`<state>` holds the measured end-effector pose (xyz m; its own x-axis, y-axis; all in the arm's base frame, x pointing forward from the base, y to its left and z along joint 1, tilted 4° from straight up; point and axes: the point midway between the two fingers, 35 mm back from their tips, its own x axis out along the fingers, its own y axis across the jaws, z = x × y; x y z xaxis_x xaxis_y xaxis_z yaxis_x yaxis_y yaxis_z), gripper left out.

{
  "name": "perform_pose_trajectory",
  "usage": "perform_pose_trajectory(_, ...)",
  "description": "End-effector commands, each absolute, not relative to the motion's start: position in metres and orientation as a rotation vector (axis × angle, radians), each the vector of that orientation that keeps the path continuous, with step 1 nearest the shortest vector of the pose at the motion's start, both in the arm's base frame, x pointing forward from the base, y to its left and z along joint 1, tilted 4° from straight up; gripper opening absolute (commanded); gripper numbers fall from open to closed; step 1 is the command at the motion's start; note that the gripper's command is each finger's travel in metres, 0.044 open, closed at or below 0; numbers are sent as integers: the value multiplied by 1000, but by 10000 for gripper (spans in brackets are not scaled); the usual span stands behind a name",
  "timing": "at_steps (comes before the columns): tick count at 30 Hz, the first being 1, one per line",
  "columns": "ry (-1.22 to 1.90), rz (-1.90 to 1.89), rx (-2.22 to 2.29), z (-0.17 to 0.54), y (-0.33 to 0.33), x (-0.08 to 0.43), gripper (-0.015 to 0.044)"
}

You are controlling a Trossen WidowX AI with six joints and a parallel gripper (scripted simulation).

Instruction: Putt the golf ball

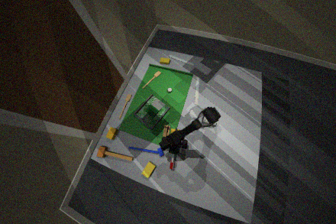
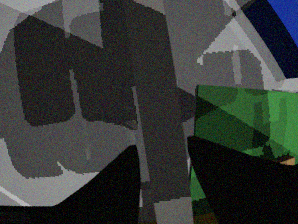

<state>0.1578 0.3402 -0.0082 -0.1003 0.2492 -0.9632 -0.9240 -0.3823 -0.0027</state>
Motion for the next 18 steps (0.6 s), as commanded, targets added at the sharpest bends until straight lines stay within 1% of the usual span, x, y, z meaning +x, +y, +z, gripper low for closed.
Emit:
perform_pose_trajectory(1, 829, 1641, -1248, -7, 341, 158, 20)
perform_pose_trajectory(4, 829, 1641, -1248, -7, 341, 158, 0)
perform_pose_trajectory(9, 829, 1641, -1248, 0, 341, 159, 0)
perform_pose_trajectory(18, 830, 1641, -1248, 65, 338, 162, 0)
